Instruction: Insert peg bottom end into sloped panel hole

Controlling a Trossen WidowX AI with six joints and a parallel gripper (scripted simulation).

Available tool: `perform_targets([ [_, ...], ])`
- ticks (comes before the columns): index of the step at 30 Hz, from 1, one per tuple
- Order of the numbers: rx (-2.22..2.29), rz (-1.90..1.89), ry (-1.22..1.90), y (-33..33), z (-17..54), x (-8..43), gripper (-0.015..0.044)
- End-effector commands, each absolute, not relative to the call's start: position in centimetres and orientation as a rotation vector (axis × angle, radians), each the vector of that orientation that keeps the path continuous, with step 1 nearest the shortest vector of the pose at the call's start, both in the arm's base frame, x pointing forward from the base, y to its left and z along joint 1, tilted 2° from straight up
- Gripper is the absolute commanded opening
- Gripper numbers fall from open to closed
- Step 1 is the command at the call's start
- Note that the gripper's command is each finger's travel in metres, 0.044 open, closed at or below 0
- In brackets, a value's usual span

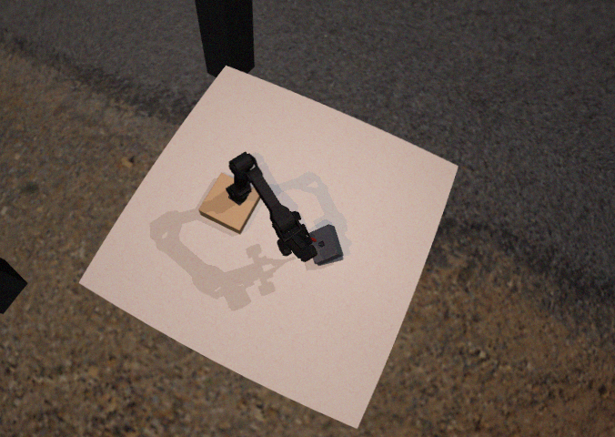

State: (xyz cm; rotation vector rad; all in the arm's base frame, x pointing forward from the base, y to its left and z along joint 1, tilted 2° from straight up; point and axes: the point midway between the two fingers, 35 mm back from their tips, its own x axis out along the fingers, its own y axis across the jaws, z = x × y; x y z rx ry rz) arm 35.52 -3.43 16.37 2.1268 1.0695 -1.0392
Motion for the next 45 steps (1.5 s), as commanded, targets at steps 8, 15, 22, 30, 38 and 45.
perform_targets([
  [8,2.209,-1.082,1.043,-3.0,14.9,36.4,0.0],
  [15,2.244,-1.1,1.028,-2.9,14.3,36.7,0.0],
  [22,2.273,-1.106,1.019,-2.8,13.9,36.9,0.0],
  [30,2.276,-1.106,1.017,-2.5,13.1,37.2,0.0],
  [38,2.277,-1.105,1.016,-2.0,12.3,37.7,0.0],
  [45,2.277,-1.098,1.017,-1.9,12.3,37.7,0.0],
])
